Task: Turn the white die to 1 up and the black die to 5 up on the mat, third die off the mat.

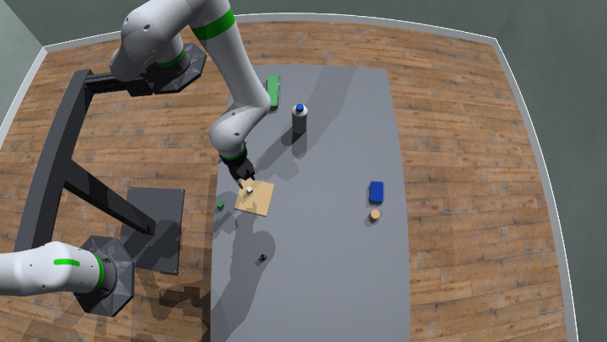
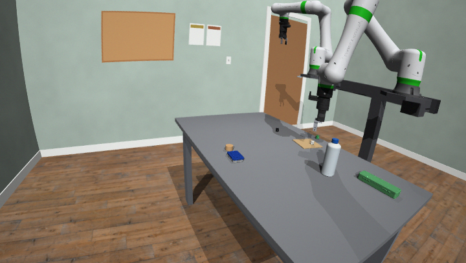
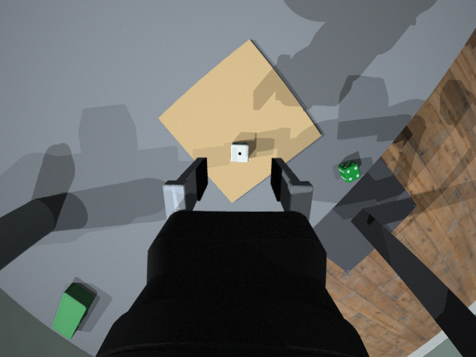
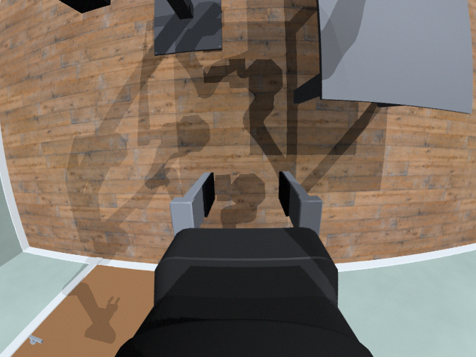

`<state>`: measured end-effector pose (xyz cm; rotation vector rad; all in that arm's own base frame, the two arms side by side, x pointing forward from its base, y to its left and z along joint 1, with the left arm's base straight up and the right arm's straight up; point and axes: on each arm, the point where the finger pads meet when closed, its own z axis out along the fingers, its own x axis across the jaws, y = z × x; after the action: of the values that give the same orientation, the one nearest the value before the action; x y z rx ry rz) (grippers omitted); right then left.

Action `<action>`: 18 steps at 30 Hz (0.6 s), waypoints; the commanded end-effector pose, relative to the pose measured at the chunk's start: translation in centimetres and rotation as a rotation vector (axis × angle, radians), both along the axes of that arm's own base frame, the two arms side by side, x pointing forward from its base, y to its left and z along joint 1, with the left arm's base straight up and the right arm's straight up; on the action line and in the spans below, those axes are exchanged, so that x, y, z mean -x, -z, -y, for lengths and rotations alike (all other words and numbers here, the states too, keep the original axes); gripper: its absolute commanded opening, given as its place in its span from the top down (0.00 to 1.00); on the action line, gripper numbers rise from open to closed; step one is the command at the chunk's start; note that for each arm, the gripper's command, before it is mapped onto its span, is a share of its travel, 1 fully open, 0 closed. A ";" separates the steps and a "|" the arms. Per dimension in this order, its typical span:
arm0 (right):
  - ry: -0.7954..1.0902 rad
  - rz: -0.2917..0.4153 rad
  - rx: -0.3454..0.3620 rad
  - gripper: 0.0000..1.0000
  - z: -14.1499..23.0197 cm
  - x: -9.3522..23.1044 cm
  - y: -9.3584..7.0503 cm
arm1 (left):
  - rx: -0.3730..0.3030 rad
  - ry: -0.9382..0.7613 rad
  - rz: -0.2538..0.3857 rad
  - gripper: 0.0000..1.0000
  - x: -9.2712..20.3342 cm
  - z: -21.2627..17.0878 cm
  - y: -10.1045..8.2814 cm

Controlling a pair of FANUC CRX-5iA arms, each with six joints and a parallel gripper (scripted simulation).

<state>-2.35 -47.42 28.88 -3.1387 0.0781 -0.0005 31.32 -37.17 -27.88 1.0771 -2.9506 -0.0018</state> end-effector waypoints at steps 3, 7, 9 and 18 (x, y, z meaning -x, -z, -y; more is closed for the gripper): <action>0.000 0.000 0.002 0.00 0.0 0.0 -0.1 | 0.001 0.000 0.001 0.00 0.0 0.0 -0.1; 0.000 0.000 0.002 0.00 0.0 0.0 -0.1 | 0.001 0.000 0.001 0.00 0.0 0.0 -0.1; 0.000 0.000 0.002 0.00 0.0 0.0 -0.1 | 0.001 0.002 0.001 0.00 -0.1 0.1 0.0; 0.000 0.000 0.002 0.00 0.0 0.0 -0.1 | 0.001 0.151 0.001 0.00 -1.0 1.9 0.3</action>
<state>-2.35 -47.42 28.88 -3.1387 0.0781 -0.0005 31.84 -38.12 -28.05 0.9644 -2.9908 -0.0023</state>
